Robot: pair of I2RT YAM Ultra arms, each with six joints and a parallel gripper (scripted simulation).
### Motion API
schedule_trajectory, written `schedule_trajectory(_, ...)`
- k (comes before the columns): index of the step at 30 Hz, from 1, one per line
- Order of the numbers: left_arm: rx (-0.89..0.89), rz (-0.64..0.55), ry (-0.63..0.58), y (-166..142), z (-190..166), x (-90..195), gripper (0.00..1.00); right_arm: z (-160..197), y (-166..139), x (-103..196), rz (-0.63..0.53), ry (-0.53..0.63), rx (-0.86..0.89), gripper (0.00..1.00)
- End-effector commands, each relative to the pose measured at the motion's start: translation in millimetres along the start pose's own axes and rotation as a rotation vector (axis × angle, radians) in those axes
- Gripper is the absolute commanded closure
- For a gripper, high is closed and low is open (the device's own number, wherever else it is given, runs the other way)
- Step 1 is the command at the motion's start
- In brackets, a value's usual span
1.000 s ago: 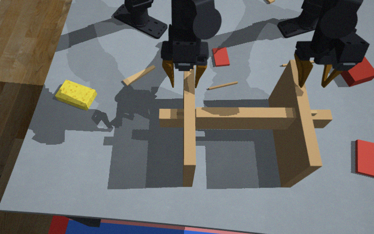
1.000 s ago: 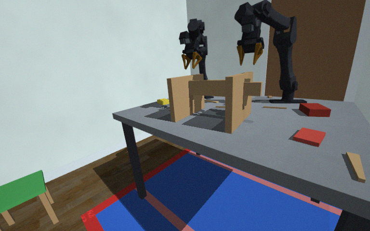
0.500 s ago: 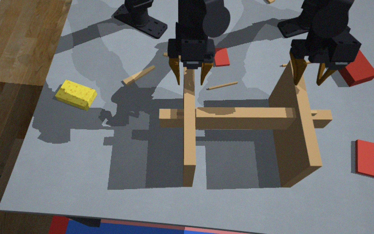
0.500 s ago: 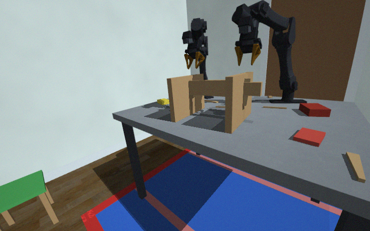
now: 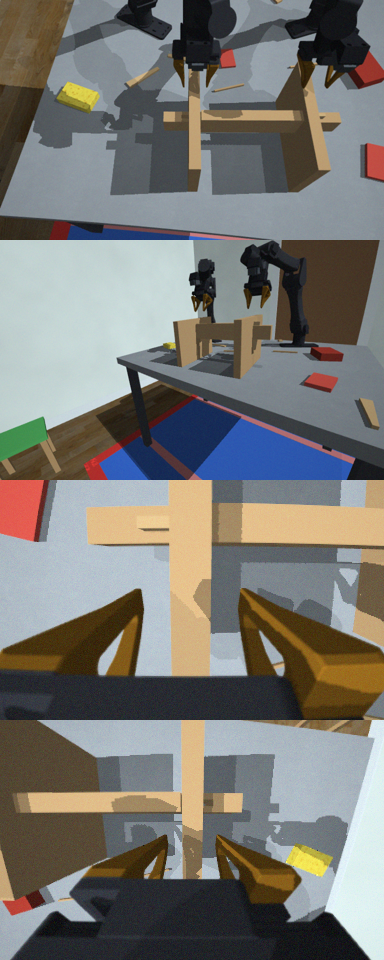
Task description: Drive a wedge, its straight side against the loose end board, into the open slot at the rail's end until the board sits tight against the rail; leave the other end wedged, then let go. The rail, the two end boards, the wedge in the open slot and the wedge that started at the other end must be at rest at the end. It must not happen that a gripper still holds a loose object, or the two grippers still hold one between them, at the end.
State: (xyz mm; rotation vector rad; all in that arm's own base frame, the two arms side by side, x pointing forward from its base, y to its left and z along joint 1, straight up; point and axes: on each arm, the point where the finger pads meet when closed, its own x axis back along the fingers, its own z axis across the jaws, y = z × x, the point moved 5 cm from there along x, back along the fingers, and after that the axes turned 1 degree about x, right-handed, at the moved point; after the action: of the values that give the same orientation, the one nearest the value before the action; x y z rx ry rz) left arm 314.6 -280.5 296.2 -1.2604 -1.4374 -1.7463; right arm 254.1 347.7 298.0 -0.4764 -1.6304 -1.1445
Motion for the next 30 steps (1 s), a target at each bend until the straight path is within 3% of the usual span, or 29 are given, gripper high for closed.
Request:
schedule_trajectory(1,0.013,-0.049,-0.009,7.7,3.4,12.1,0.46,-6.5,14.6,9.7,-0.063,0.004,-0.021,0.47)
schedule_trajectory(30,0.008,-0.038,-0.005,-7.3,4.3,-13.0,0.46,-4.1,9.8,13.4,-0.062,0.009,-0.012,0.47)
